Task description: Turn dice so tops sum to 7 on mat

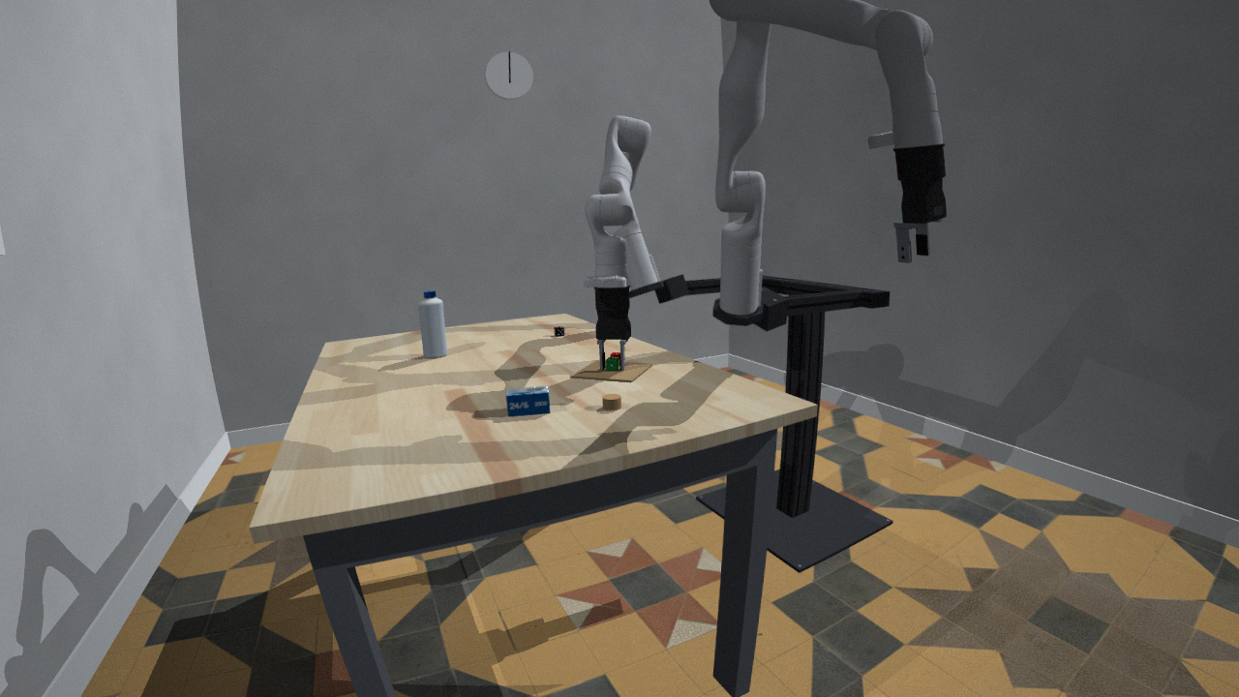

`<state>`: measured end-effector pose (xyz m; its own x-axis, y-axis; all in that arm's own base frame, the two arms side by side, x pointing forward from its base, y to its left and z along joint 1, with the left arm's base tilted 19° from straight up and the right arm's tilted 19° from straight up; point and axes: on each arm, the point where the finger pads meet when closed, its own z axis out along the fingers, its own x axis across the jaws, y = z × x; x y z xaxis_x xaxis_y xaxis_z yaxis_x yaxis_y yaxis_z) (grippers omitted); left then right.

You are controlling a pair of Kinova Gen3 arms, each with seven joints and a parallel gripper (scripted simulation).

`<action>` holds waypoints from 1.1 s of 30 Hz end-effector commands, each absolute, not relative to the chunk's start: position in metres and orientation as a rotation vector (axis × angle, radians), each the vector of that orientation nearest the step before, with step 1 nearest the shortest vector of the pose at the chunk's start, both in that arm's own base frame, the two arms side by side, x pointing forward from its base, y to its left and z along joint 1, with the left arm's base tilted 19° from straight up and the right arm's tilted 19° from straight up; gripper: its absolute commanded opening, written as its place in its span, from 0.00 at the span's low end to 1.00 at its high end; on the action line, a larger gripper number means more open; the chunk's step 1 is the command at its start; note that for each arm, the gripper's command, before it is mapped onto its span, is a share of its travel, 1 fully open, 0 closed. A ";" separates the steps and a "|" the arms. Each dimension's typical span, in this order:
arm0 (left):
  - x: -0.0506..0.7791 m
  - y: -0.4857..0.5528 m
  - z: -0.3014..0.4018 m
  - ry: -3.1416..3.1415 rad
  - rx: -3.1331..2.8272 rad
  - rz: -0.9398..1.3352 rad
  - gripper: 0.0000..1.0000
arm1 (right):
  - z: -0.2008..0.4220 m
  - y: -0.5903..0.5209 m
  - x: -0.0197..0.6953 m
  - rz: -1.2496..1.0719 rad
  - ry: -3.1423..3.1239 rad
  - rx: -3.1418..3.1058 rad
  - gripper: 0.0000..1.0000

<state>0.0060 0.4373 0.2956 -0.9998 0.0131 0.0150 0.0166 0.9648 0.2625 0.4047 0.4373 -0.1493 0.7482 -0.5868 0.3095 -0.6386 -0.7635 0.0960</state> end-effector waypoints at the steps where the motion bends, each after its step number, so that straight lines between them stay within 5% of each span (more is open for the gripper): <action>1: 0.006 0.437 0.296 -3.101 -0.023 -0.417 1.00 | -0.148 0.439 0.405 0.390 -0.975 2.754 0.79; 33: 0.006 0.437 0.296 -3.101 -0.023 -0.417 1.00 | -0.066 0.462 0.389 0.390 -0.975 2.754 0.79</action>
<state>0.0060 0.4373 0.2956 -0.9998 0.0131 0.0150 0.0166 0.9648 0.2625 0.3894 0.4602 -0.0691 0.7482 -0.5869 0.3095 -0.6385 -0.7636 0.0957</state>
